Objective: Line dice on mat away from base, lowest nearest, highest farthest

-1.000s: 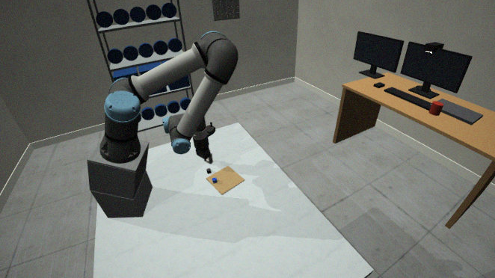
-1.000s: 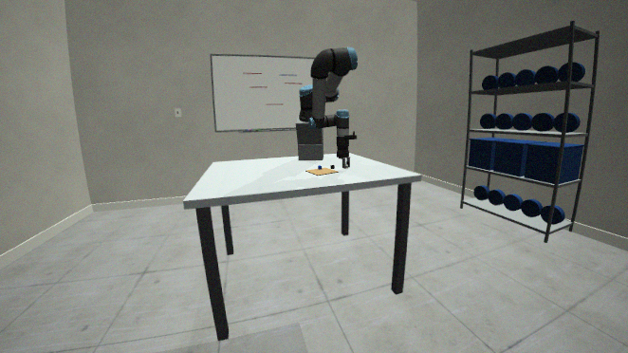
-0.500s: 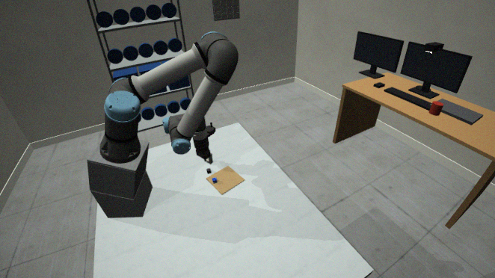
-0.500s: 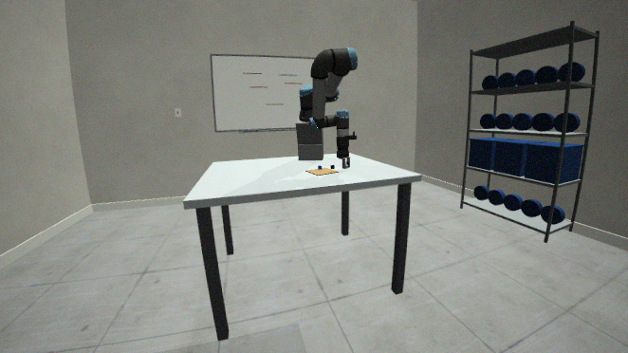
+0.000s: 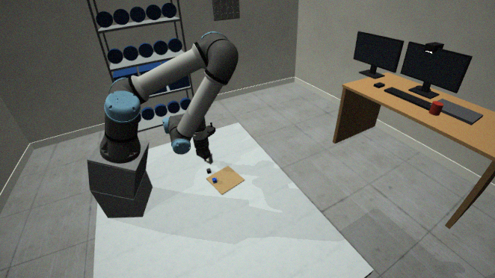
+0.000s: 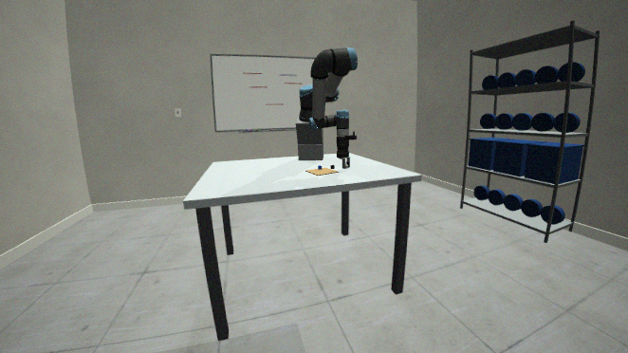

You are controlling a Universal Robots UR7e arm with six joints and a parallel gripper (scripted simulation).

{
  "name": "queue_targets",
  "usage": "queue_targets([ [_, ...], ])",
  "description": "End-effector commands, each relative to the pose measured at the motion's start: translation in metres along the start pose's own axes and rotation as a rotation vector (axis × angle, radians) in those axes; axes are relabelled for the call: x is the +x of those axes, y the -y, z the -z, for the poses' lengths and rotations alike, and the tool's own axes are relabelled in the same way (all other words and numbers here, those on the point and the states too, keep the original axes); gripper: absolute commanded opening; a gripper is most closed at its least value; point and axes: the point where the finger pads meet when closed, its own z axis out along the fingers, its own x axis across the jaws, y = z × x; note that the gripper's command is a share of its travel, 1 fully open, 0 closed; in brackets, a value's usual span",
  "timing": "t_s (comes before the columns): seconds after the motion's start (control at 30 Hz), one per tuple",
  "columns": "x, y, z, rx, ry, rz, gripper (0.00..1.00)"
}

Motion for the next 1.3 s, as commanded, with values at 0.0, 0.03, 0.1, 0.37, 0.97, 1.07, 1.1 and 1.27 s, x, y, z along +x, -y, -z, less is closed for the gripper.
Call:
queue_targets([
  [0.0, 0.0001, 0.0003, 0.0003, 0.001, 0.000, 0.000, 0.70],
  [0.03, 0.0001, 0.0003, 0.0003, 0.001, 0.000, 0.000, 0.70],
  [0.1, 0.0001, 0.0003, 0.0003, 0.001, 0.000, 0.000, 0.70],
  [0.37, 0.0001, 0.0003, 0.0003, 0.001, 0.000, 0.000, 0.40],
  [0.97, 0.0001, 0.0003, 0.0003, 0.001, 0.000, 0.000, 0.40],
  [1.07, 0.0001, 0.0003, 0.0003, 0.001, 0.000, 0.000, 0.40],
  [1.1, 0.0001, 0.0003, 0.0003, 0.001, 0.000, 0.000, 0.40],
  [1.27, 0.0001, 0.0003, 0.0003, 0.001, 0.000, 0.000, 0.40],
])
